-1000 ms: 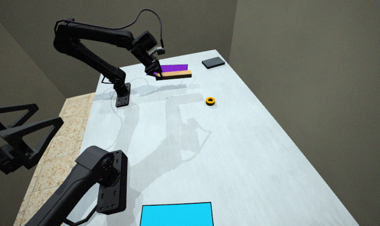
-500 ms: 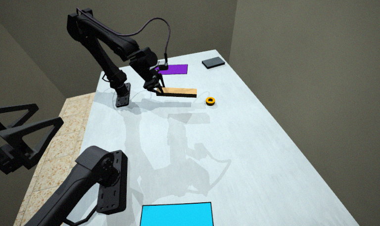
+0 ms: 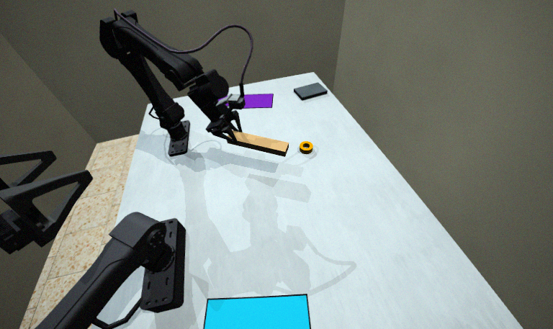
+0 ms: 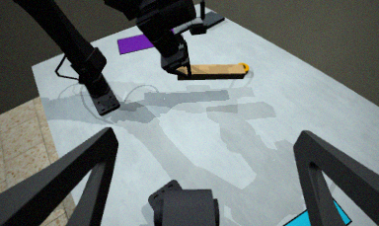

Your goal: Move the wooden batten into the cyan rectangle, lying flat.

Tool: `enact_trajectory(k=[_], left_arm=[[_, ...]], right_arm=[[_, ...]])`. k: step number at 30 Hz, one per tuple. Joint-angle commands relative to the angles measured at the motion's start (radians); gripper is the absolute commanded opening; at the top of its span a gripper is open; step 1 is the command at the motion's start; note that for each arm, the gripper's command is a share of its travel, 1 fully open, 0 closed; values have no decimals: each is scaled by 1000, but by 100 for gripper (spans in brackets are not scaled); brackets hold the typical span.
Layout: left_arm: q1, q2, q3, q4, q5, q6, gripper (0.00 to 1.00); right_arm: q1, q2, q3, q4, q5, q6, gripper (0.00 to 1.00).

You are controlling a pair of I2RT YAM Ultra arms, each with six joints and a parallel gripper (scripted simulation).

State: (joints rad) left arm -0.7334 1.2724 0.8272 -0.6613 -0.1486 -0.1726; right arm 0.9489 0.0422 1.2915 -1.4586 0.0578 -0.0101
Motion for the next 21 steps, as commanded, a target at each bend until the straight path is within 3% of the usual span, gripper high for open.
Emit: enact_trajectory(k=[1,13,21], left_arm=[[39,-41,-21,53,98,191,35],[236,-15,5,-9,412,725,35],[310,44,53,-84,537,996,35]], right_arm=[[-11,-8,18,-2,-9,-7,100],[-11,-8,18,-2,-9,-7,100],[-11,-8,18,-2,-9,-7,100]])
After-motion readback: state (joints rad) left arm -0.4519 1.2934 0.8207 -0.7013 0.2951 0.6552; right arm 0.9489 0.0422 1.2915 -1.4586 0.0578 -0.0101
